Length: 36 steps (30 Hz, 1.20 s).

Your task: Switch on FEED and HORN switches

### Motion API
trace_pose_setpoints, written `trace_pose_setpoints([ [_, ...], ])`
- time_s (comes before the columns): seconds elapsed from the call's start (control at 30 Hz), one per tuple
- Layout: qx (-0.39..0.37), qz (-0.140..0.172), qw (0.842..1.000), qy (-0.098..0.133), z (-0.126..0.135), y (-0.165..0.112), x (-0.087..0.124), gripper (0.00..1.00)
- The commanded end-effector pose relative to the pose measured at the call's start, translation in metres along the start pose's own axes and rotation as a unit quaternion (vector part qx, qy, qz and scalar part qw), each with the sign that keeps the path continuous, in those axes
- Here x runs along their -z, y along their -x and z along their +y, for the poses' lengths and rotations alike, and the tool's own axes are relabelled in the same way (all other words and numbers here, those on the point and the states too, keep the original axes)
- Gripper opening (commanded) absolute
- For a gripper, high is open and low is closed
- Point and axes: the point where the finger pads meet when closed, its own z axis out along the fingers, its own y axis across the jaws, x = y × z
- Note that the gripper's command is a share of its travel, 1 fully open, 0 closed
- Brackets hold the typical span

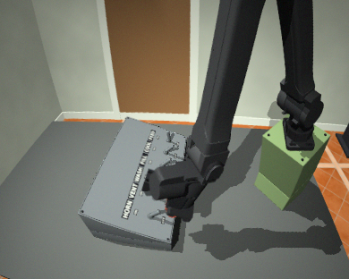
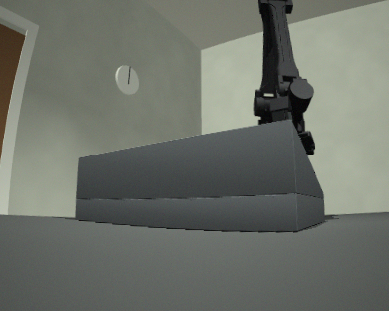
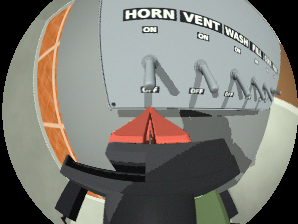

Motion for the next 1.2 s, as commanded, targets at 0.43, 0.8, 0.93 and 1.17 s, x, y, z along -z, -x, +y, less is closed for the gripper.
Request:
trace_pose_setpoints([
  [0.43, -0.001, -0.009, 1.000, 0.003, 0.0025, 0.0124, -0.0034, 0.00],
  [0.8, -0.001, -0.008, 1.000, 0.002, 0.0015, 0.0109, -0.0033, 0.00],
  [0.93, -0.001, -0.008, 1.000, 0.002, 0.0015, 0.0109, -0.0033, 0.00],
  [1.17, -0.001, -0.008, 1.000, 0.002, 0.0015, 0.0109, -0.0033, 0.00],
])
